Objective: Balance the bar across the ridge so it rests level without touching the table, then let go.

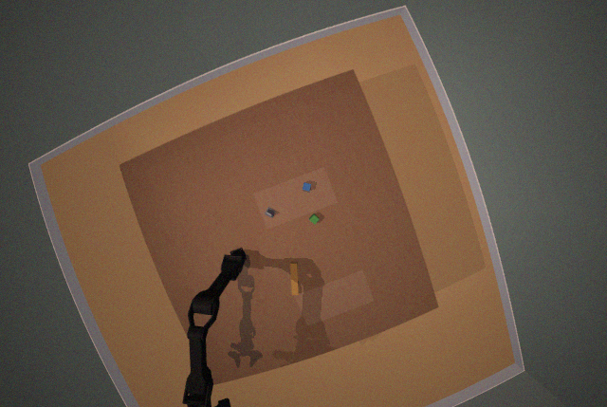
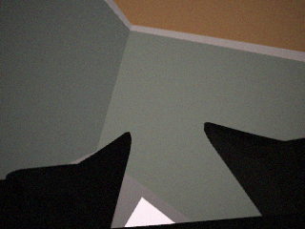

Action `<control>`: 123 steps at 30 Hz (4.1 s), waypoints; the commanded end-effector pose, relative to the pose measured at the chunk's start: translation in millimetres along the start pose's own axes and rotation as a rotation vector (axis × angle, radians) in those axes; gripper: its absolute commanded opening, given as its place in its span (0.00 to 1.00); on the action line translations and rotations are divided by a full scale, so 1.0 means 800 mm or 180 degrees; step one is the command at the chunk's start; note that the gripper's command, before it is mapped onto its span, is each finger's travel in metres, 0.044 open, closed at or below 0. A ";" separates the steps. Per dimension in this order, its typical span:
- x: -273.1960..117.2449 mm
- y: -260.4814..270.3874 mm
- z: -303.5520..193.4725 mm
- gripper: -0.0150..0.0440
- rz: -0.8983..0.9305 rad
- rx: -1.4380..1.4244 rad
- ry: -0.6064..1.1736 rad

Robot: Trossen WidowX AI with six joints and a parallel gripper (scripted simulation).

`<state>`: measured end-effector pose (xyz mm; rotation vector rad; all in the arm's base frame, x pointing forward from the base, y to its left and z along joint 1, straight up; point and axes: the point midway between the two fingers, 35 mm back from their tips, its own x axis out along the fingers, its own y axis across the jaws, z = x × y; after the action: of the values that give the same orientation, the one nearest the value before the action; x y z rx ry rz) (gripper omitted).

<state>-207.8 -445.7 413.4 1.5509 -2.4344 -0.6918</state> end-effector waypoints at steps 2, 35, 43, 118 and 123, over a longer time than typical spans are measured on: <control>0.000 -0.005 0.000 0.84 -0.0028 -0.0065 -0.0007; -0.039 -0.213 0.016 0.79 -0.1430 -0.3406 0.0278; -0.059 -0.258 0.023 0.79 -0.1752 -0.4231 0.0551; -0.364 -0.503 0.140 0.79 -0.1544 -0.9559 0.8436; -0.386 -0.507 0.151 0.79 -0.1029 -0.9376 0.9386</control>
<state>208.6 -287.7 153.8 0.6670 -4.7649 0.8666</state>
